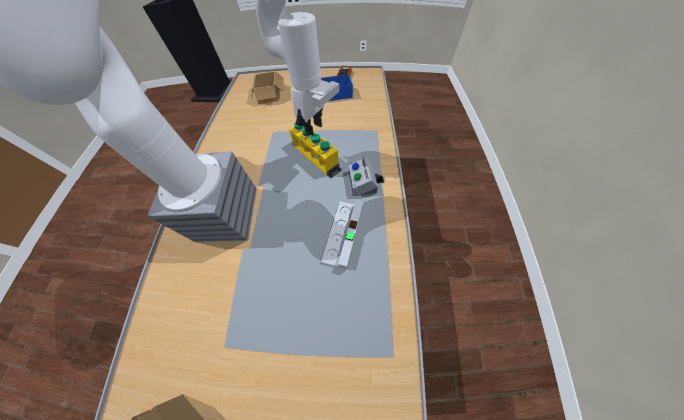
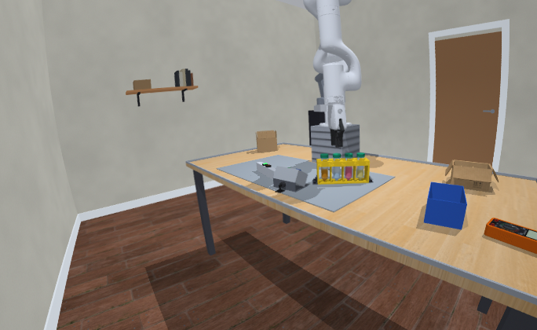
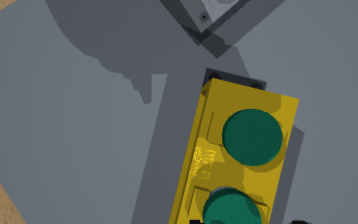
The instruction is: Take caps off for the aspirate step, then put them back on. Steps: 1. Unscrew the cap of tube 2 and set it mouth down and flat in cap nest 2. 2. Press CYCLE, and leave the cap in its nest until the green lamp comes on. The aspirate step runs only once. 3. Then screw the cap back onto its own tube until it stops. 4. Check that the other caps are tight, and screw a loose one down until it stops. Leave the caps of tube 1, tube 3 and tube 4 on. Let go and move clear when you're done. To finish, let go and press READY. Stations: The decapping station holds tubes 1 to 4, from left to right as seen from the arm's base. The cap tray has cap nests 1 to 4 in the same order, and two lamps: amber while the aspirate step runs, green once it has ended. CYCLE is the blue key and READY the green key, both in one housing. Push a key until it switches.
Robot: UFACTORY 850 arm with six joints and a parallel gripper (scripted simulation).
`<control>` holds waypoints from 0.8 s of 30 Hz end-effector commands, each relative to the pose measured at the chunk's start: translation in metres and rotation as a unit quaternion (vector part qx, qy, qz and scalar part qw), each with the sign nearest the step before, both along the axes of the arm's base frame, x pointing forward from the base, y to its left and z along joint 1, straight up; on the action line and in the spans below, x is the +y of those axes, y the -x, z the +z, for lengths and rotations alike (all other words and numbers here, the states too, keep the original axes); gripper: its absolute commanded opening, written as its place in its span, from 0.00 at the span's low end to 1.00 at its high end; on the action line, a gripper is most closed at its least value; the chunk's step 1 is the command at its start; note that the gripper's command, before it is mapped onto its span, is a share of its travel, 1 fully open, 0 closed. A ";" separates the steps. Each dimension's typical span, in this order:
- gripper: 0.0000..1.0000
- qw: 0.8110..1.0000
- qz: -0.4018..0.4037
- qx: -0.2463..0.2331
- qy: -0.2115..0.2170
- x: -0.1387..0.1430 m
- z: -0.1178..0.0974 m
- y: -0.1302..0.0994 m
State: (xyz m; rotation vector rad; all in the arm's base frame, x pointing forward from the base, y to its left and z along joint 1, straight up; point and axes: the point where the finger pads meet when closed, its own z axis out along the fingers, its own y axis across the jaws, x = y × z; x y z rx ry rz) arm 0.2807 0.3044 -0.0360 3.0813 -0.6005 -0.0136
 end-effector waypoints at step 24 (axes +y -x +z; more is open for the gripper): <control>0.46 1.000 0.000 -0.005 0.001 0.000 -0.036 -0.001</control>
